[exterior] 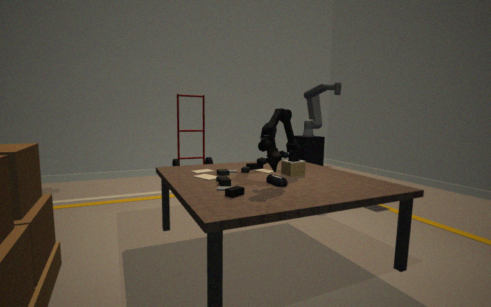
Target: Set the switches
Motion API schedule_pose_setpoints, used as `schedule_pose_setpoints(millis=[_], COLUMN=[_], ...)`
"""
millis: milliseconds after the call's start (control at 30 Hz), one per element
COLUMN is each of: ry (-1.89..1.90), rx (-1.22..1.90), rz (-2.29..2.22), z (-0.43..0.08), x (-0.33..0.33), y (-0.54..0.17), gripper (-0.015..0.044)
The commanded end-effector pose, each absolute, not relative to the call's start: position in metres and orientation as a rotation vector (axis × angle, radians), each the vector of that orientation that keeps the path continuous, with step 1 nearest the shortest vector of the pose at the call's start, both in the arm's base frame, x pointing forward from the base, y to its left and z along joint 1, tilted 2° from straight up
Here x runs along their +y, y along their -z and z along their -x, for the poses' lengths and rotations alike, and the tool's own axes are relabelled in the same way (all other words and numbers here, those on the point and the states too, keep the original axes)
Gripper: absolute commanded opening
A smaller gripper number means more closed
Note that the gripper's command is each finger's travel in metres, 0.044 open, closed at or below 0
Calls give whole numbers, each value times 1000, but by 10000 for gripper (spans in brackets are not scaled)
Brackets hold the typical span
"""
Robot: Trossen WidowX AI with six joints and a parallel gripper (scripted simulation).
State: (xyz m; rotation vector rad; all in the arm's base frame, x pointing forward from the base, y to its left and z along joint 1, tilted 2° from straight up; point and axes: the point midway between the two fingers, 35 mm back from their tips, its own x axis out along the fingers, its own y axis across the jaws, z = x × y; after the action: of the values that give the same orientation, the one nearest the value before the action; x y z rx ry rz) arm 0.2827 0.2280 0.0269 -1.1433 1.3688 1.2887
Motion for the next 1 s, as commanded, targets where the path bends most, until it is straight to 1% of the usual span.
schedule_pose_setpoints(millis=[0,233,567,967], ry=[-2004,-2308,-2639,-2645], rx=[864,492,-148,-165], rz=[1588,1756,1909,1911], z=[-288,-291,-293,-293], x=[231,231,231,231], y=[-28,-31,-34,-34], gripper=[0,0,0,0])
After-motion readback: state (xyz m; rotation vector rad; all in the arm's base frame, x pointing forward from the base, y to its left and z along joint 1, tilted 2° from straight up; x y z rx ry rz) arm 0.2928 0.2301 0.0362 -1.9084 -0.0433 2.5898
